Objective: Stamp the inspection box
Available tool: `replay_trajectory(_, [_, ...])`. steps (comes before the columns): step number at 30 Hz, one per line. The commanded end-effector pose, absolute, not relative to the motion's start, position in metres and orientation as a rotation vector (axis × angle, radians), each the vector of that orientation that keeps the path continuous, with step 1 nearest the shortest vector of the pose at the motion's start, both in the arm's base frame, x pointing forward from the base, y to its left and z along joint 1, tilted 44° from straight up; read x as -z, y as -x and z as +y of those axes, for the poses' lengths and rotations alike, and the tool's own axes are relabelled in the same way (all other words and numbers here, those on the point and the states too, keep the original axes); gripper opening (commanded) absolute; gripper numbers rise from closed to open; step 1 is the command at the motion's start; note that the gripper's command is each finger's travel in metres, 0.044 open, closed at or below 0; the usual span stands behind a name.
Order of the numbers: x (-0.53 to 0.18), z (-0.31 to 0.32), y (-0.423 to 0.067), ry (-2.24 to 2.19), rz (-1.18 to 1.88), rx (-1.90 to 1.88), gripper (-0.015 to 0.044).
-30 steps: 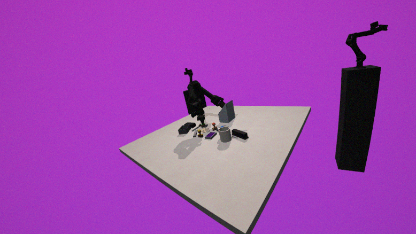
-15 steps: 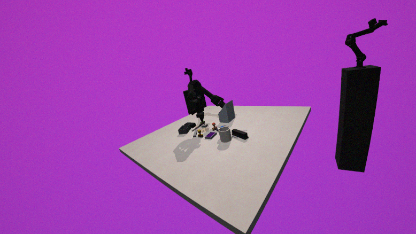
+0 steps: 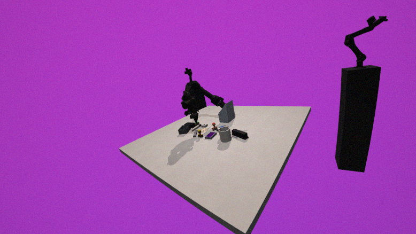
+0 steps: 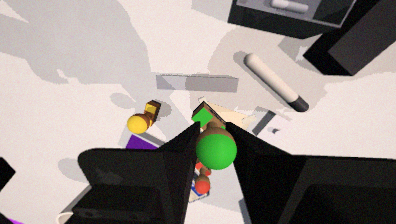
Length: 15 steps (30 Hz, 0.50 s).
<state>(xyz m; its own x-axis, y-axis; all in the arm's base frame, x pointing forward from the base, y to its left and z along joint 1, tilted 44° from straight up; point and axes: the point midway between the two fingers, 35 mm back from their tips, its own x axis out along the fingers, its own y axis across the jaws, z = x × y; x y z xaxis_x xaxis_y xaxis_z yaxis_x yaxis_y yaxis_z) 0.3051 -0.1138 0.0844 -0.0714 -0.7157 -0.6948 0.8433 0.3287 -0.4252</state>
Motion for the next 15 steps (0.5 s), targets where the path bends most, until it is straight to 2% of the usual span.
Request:
replay_trajectory(1, [-0.094, -0.123, -0.316, -0.154, 1.015, 1.291, 0.0])
replay_trajectory(15, [-0.125, -0.16, -0.348, -0.152, 1.006, 1.297, 0.0])
